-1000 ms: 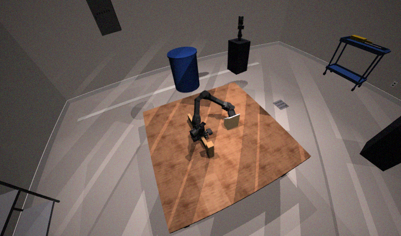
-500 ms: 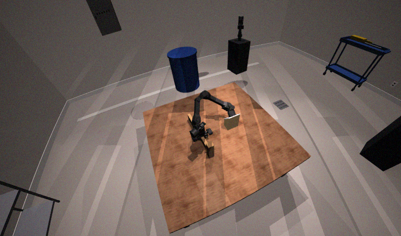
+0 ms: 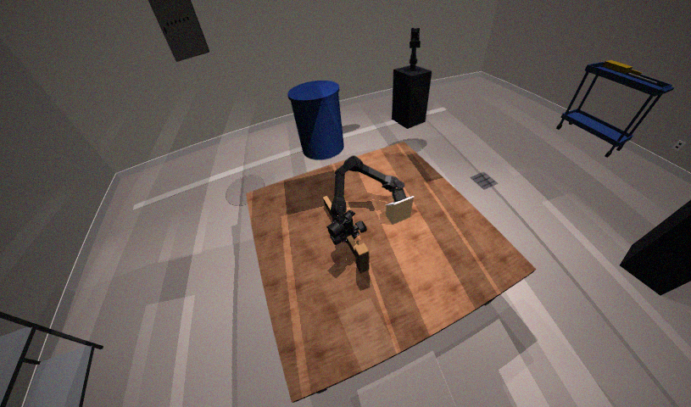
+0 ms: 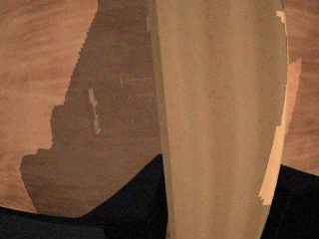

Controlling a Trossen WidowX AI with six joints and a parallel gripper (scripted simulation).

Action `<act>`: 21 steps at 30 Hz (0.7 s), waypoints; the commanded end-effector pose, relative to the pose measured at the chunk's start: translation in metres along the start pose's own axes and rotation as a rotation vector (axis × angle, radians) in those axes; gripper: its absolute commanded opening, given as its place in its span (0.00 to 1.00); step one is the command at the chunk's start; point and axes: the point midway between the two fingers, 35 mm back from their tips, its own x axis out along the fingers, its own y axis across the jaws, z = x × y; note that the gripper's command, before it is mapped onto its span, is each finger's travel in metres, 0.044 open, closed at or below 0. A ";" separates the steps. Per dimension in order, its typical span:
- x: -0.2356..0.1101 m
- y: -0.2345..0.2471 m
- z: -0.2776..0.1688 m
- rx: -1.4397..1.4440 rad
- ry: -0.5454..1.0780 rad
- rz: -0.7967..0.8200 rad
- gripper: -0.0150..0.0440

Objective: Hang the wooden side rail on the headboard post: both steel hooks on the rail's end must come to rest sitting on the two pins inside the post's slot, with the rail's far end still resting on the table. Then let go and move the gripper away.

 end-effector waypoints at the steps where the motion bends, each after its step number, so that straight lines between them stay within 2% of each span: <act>1: -0.005 0.002 -0.001 0.006 0.000 0.011 0.25; 21: -0.008 0.002 -0.001 0.006 0.000 0.011 0.25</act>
